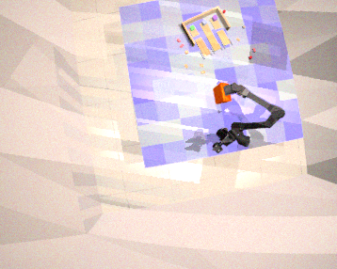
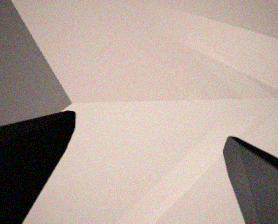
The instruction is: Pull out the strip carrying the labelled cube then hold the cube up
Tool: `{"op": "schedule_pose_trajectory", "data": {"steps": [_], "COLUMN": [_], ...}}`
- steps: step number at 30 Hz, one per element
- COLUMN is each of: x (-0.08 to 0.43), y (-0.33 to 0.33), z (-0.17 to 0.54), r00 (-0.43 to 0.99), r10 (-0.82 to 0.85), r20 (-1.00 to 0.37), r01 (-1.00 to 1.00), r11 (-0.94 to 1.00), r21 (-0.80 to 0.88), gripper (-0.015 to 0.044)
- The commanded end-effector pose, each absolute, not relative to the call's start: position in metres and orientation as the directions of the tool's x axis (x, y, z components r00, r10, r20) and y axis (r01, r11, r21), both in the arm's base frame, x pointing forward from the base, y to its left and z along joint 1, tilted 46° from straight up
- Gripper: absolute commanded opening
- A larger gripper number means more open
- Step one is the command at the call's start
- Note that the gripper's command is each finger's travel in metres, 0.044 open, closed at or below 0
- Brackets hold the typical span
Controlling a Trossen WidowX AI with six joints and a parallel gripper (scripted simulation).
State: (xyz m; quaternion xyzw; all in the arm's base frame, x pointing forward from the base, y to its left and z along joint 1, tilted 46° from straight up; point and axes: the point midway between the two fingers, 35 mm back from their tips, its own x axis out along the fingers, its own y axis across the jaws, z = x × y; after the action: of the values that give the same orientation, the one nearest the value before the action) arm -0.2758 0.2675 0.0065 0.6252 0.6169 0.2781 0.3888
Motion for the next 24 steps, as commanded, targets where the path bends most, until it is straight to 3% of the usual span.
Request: {"op": "schedule_pose_trajectory", "data": {"steps": [1,7,13,19,24], "x": [-0.273,-0.192,-0.086,0.025,0.112], "y": [0.27,0.329,0.365,0.367,0.343], "z": [0.007,0.018,0.029,0.038,0.045], "r00": [0.091,0.317,0.548,0.739,0.858], "r10": [0.987,0.936,0.817,0.641,0.46], "r20": [-0.133,-0.154,-0.179,-0.206,-0.229], "r01": [0.547,0.271,-0.013,-0.182,-0.206], "r11": [0.062,0.066,0.223,0.485,0.716], "r21": [0.835,0.96,0.975,0.855,0.666], "gripper": [0.04,0.04,0.04,0.04,0.04]}}
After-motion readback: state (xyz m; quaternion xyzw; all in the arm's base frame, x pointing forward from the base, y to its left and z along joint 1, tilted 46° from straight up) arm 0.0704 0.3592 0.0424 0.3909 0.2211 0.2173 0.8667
